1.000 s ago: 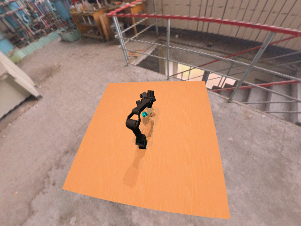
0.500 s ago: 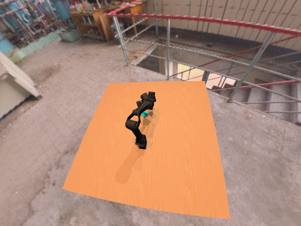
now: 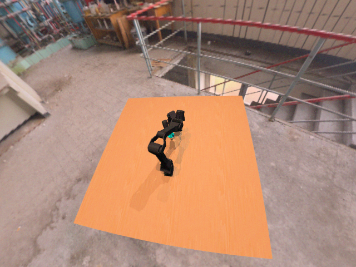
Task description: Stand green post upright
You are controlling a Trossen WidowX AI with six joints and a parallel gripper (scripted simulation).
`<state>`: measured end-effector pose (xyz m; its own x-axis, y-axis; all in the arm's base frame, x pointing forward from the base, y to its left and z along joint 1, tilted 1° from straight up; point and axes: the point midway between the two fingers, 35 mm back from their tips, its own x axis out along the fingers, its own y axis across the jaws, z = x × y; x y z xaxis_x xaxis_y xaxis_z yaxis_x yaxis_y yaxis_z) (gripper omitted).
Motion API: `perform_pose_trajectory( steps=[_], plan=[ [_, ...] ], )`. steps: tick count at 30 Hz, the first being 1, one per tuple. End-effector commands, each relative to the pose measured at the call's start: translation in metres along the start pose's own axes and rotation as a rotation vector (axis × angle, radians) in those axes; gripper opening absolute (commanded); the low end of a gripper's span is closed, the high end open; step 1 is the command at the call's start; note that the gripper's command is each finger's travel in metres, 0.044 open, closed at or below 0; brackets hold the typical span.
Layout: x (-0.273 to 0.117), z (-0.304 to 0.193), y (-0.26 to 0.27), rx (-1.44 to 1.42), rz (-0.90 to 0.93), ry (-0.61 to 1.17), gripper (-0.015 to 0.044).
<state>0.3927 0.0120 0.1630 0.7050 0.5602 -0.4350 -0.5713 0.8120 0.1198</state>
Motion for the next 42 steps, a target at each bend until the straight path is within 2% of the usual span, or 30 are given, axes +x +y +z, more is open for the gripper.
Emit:
perform_pose_trajectory(
  steps=[1, 42],
  plan=[
    [-0.003, -0.002, 0.001, 0.003, 0.008, -0.023, 0.0023],
    [-0.030, -0.010, 0.016, -0.064, 0.069, -0.223, 0.0023]
  ],
)
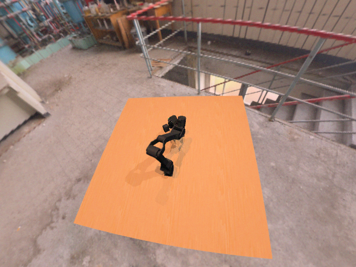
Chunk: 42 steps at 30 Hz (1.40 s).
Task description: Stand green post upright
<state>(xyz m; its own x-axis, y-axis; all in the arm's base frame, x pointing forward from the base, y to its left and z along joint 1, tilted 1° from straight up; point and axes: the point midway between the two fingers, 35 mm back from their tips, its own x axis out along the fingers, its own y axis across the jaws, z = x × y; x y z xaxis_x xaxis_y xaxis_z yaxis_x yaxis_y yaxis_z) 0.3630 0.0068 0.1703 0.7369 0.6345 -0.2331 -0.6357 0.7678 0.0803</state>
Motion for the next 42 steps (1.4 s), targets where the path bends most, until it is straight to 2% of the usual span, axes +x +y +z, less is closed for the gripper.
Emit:
perform_pose_trajectory(
  steps=[1, 42],
  plan=[
    [-0.004, -0.002, 0.004, -0.002, 0.010, -0.018, 0.0023],
    [-0.035, -0.010, 0.036, -0.103, 0.088, -0.158, 0.0023]
  ],
)
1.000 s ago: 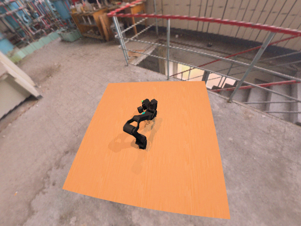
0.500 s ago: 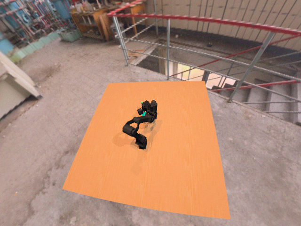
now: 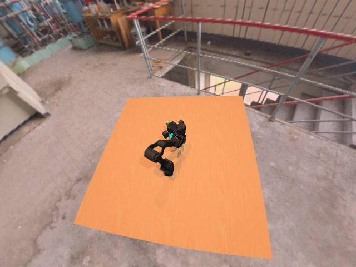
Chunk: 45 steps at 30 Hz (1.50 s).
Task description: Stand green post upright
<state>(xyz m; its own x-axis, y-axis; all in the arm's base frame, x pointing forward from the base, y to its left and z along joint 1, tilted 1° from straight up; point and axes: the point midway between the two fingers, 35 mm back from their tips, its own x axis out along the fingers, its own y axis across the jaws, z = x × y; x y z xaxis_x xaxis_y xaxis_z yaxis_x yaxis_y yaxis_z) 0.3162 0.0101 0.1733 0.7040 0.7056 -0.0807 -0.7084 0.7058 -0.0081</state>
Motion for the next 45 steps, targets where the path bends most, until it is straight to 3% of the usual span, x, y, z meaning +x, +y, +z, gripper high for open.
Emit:
perform_pose_trajectory(
  steps=[1, 17, 45],
  plan=[
    [-0.002, -0.001, 0.004, 0.000, 0.007, -0.006, 0.0023],
    [-0.002, -0.003, 0.003, 0.000, 0.007, -0.006, 0.0023],
    [0.006, -0.076, 0.001, 0.001, 0.007, -0.006, 0.0023]
  ],
)
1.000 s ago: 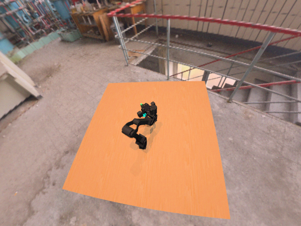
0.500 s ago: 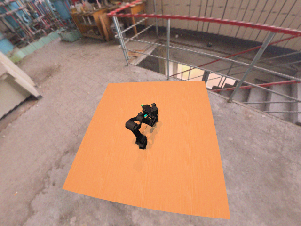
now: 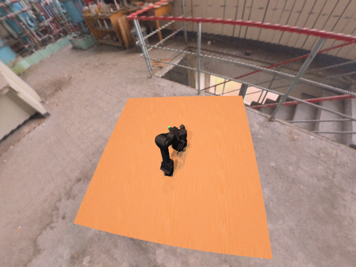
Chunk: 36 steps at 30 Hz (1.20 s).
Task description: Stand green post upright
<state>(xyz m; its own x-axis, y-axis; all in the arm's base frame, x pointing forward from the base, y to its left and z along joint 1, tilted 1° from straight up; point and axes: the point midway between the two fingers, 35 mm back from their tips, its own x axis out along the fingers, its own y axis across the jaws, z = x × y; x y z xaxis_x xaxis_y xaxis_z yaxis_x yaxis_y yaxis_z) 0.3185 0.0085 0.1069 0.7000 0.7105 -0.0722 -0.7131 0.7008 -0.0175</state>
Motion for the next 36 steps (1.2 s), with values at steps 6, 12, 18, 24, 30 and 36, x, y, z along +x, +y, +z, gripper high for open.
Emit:
perform_pose_trajectory(
  steps=[6, 12, 18, 24, 30, 36],
  plan=[
    [0.000, -0.024, 0.007, 0.012, 0.001, 0.003, 0.0023],
    [0.000, -0.031, 0.008, 0.010, 0.001, 0.002, 0.0023],
    [0.001, -0.044, 0.008, 0.005, 0.001, 0.001, 0.0023],
    [0.001, -0.044, 0.008, 0.005, 0.001, 0.001, 0.0023],
    [0.001, -0.044, 0.008, 0.005, 0.001, 0.001, 0.0049],
    [0.001, -0.044, 0.008, 0.005, 0.001, 0.001, 0.0206]
  ],
)
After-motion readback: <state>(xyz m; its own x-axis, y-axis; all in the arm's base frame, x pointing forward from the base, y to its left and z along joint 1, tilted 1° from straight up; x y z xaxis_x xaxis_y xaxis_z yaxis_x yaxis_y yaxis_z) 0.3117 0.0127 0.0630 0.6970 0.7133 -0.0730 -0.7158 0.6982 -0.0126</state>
